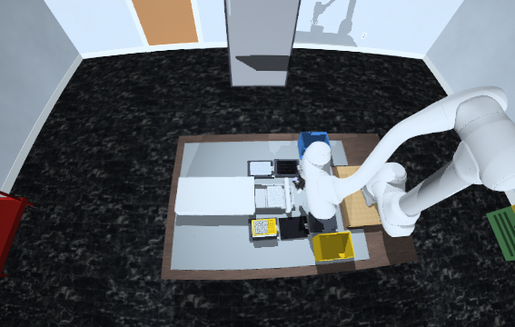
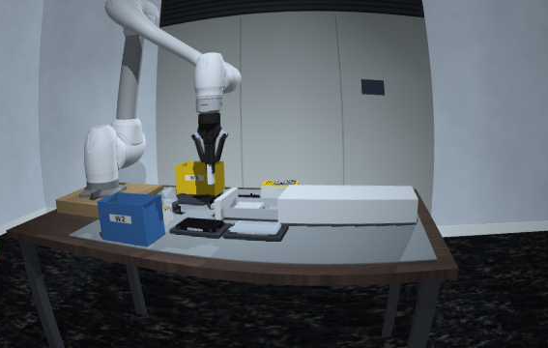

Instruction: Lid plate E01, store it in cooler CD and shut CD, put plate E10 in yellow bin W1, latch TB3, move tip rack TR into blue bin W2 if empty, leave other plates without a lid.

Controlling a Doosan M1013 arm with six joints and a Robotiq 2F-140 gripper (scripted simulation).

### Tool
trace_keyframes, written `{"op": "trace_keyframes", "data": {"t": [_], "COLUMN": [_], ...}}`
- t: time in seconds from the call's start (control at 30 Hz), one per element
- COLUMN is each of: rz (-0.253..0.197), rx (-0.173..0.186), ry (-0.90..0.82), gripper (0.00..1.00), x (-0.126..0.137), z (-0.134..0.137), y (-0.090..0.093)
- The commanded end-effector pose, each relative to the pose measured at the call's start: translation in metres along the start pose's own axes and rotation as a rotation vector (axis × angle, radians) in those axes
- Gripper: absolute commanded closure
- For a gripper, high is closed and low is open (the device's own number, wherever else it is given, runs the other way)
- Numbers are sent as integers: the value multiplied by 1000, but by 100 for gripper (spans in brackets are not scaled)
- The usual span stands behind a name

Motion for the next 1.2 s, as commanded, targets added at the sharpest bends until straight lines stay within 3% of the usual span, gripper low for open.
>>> {"op": "trace_keyframes", "data": {"t": [0.0,0.13,1.17], "rz": [0,0,0], "rx": [0,0,0], "ry": [0,0,0], "gripper": [100,100,100], "x": [-2,-4,-4], "z": [-11,-25,-25], "y": [3,6,6]}}
Point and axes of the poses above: the point where the finger pads meet when closed, its own y axis out along the fingers, its own z axis across the jaws, x = y × z, the point moved 7 cm from there along -y, back along the fingers, and after that the axes turned 8 degrees about -y, right-handed, at the moved point
